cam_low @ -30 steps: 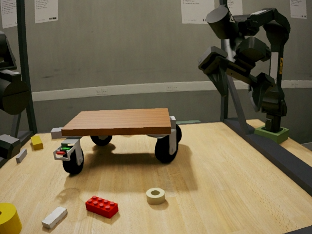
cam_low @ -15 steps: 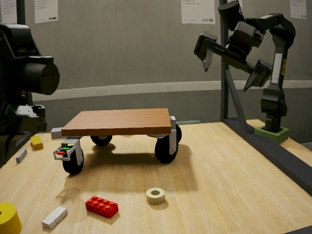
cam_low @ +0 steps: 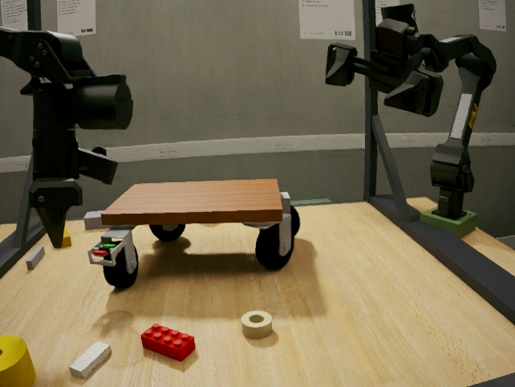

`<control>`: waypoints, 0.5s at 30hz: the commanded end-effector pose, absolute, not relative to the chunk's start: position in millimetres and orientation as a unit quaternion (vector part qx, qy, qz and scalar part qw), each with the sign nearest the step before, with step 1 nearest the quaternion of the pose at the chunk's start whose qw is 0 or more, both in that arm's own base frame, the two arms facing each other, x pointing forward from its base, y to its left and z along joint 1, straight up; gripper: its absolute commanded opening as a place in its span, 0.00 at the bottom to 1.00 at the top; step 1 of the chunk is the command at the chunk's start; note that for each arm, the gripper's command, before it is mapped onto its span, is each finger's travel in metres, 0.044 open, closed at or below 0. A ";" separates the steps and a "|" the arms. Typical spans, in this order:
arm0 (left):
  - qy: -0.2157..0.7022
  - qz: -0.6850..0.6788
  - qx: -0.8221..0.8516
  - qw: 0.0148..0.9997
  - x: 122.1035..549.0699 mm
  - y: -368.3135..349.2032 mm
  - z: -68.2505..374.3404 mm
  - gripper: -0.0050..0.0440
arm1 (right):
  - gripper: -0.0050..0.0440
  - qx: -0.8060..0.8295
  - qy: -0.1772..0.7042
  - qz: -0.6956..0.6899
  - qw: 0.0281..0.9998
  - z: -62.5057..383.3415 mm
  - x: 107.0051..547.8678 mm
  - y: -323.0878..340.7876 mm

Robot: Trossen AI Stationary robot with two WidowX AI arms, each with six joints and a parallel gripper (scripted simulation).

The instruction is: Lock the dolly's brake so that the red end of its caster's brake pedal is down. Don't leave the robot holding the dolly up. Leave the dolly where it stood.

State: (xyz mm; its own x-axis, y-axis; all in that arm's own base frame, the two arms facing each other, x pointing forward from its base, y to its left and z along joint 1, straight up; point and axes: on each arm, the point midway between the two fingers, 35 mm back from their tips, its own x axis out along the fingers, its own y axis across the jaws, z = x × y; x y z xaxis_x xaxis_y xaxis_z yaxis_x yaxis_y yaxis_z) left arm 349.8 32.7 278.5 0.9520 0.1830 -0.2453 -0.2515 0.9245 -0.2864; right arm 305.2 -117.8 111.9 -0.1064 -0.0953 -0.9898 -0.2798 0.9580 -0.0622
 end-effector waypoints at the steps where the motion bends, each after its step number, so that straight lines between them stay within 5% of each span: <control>1: 0.071 0.069 -0.116 0.988 340.2 21.5 292.7 1.00 | 0.00 -0.204 0.706 0.168 0.657 119.1 323.1 -102.8; 15: -0.023 -0.002 0.002 1.000 314.6 -0.8 319.0 1.00 | 0.00 -0.413 0.570 0.403 0.584 126.3 352.1 -56.7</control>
State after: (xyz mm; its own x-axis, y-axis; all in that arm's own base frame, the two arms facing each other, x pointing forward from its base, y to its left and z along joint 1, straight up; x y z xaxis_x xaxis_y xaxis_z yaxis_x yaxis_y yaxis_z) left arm 318.9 2.6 314.8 0.9997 0.0173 0.0160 -0.0169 0.9995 -0.0264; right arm 345.0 -60.1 120.1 -0.0014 -0.0109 -0.9999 -0.9159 0.4013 -0.0031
